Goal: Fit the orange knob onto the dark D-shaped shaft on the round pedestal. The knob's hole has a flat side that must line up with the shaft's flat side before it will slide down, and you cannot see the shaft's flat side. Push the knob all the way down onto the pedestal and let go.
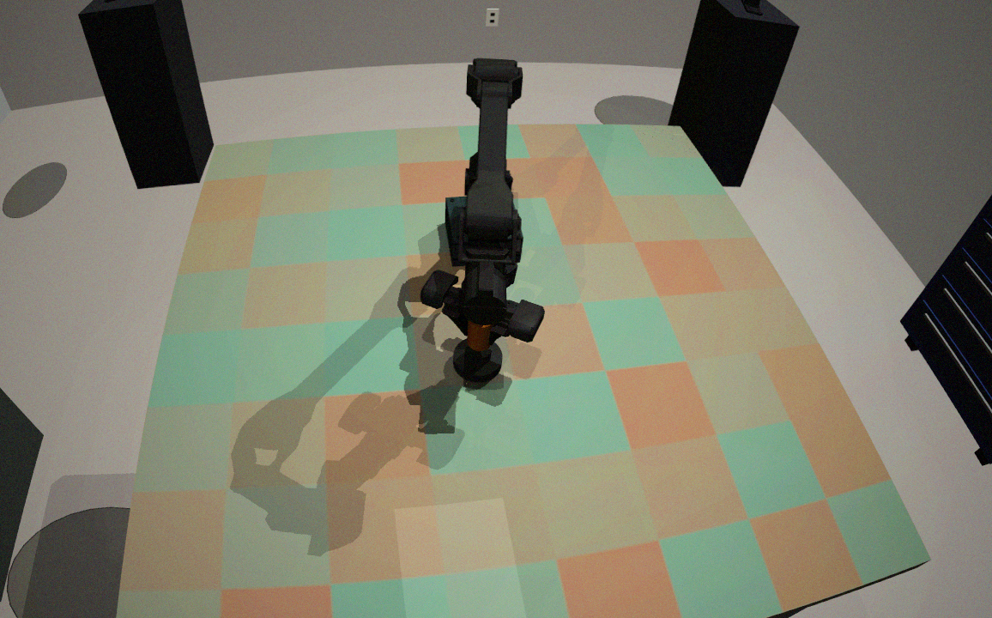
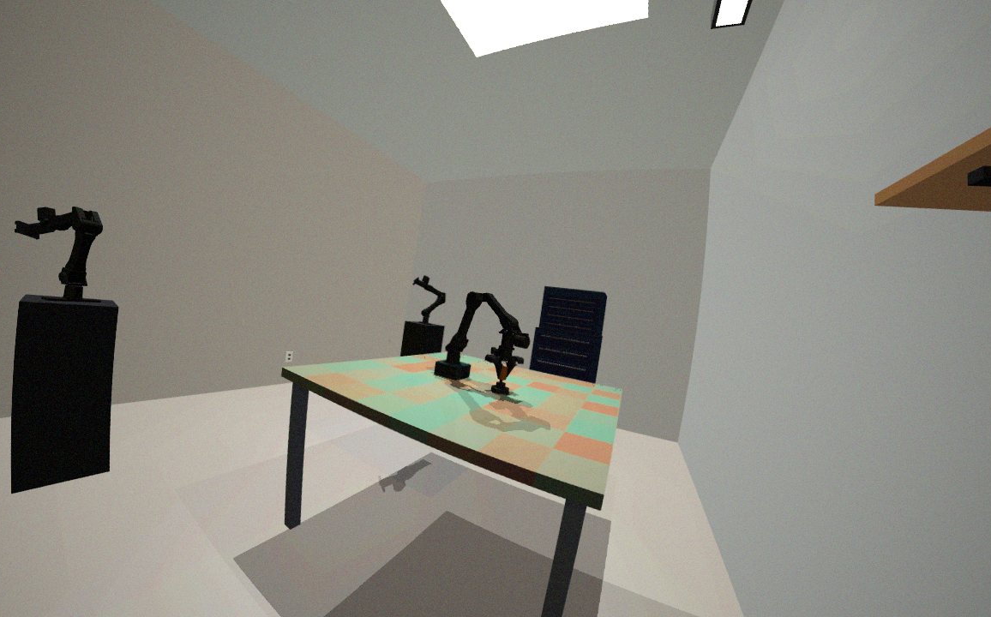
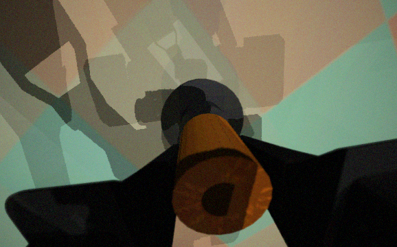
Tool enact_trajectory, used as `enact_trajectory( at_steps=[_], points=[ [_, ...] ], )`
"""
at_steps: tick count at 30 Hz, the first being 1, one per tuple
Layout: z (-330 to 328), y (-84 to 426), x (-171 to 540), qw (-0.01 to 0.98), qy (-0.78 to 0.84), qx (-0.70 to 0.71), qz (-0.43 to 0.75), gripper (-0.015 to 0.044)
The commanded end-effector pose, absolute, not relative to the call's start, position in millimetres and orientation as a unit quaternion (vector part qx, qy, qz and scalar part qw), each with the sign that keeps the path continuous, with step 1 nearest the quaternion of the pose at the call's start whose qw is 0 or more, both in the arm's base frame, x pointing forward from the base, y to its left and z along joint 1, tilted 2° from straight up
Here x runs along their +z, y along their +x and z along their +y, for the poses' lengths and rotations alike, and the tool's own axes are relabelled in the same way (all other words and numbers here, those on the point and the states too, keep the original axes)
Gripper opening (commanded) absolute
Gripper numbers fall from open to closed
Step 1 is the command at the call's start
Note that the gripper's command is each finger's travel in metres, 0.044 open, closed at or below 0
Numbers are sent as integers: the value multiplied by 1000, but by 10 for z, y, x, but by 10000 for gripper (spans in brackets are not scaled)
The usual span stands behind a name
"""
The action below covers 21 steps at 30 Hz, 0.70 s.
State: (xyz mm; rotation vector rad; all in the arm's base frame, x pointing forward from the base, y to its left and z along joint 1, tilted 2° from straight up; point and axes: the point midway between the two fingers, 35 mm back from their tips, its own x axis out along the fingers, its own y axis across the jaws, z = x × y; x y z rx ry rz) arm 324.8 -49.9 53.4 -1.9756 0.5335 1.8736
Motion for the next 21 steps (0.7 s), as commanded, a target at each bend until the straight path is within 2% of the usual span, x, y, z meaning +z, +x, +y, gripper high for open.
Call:
enact_trajectory(
  at_steps=[1,21],
  points=[
    [-497,3258,523,181,-703,662,186,0],
    [-497,3253,517,177,-704,663,182,0]
  ],
)
